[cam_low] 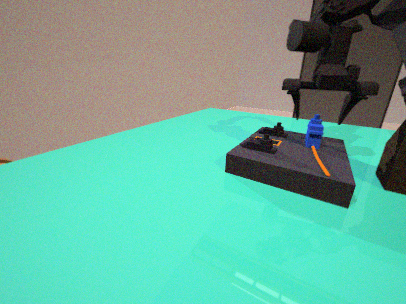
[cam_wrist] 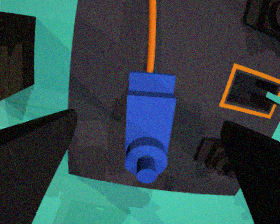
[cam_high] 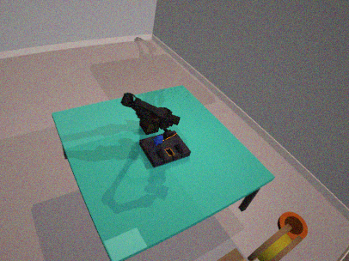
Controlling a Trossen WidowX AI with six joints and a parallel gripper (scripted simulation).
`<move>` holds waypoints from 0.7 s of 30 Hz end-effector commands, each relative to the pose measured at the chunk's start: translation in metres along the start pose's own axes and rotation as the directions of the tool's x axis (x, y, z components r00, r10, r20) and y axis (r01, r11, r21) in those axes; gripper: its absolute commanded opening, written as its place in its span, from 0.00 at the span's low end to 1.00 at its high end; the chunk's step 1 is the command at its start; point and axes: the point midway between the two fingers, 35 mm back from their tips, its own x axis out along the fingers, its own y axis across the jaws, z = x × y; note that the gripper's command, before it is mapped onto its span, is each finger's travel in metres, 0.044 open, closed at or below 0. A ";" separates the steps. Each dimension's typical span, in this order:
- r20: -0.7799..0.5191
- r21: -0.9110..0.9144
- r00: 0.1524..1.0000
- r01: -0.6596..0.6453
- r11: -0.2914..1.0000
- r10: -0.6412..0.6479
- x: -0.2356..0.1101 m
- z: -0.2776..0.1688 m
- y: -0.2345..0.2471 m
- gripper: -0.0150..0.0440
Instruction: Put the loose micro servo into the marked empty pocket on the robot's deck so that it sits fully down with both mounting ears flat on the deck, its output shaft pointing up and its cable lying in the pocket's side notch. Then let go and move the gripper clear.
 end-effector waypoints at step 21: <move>-0.007 -0.006 1.000 -0.002 1.000 0.002 0.019 0.000 0.000 0.51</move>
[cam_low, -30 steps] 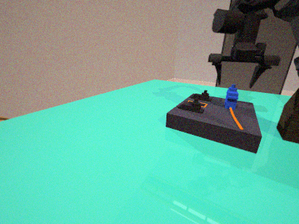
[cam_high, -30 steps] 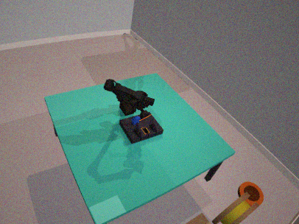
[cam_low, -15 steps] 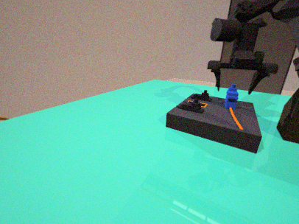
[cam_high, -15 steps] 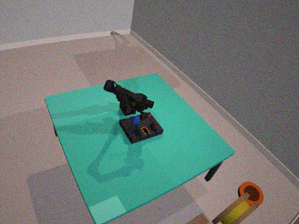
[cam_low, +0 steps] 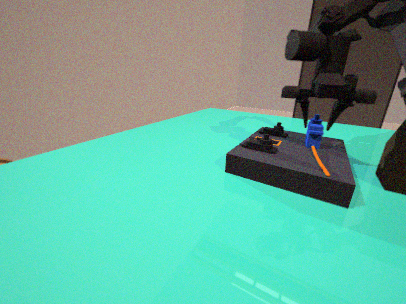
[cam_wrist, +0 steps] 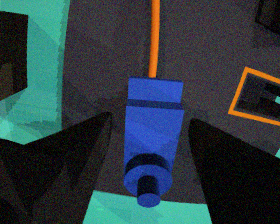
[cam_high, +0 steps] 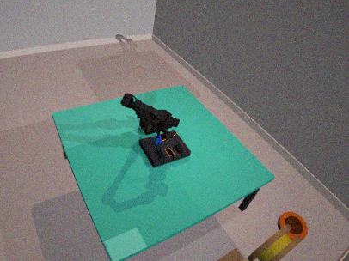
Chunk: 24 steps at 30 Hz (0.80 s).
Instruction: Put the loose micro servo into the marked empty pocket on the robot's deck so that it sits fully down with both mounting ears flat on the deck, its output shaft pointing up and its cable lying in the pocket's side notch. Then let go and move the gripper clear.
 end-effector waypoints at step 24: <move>-0.004 -0.006 1.000 0.001 1.000 -0.001 -0.029 -0.002 0.007 0.25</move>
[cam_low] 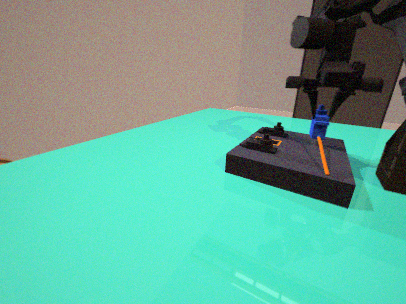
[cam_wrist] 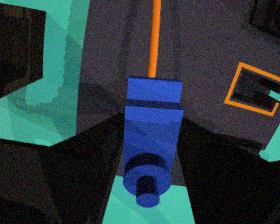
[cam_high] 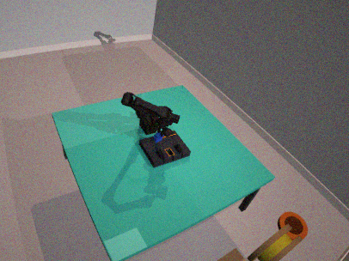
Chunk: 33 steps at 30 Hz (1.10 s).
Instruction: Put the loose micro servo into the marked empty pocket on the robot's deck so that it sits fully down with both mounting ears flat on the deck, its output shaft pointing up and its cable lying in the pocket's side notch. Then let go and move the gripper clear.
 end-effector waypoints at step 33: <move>0.011 0.128 1.000 0.010 0.992 -0.012 -0.005 0.022 -0.025 0.25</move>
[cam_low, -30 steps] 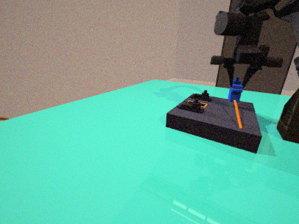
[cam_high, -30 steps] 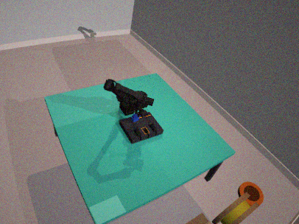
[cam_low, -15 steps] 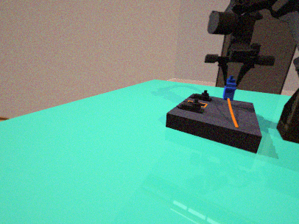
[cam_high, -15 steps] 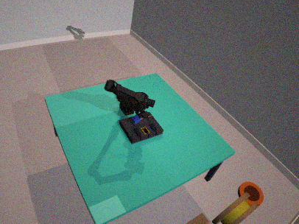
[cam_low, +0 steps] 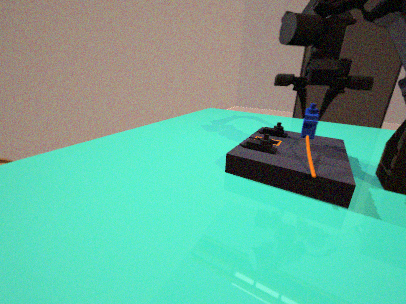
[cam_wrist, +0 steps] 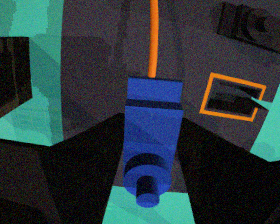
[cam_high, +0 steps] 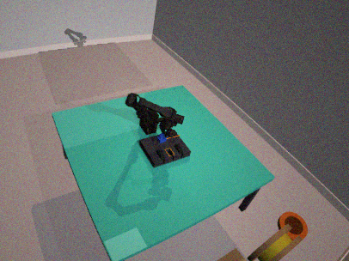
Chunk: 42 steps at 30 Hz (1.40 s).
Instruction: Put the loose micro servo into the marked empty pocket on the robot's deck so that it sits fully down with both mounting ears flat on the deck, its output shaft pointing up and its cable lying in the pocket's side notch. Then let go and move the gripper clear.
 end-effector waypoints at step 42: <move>0.004 0.999 1.000 -0.004 0.049 -0.001 -0.001 0.003 -0.001 0.25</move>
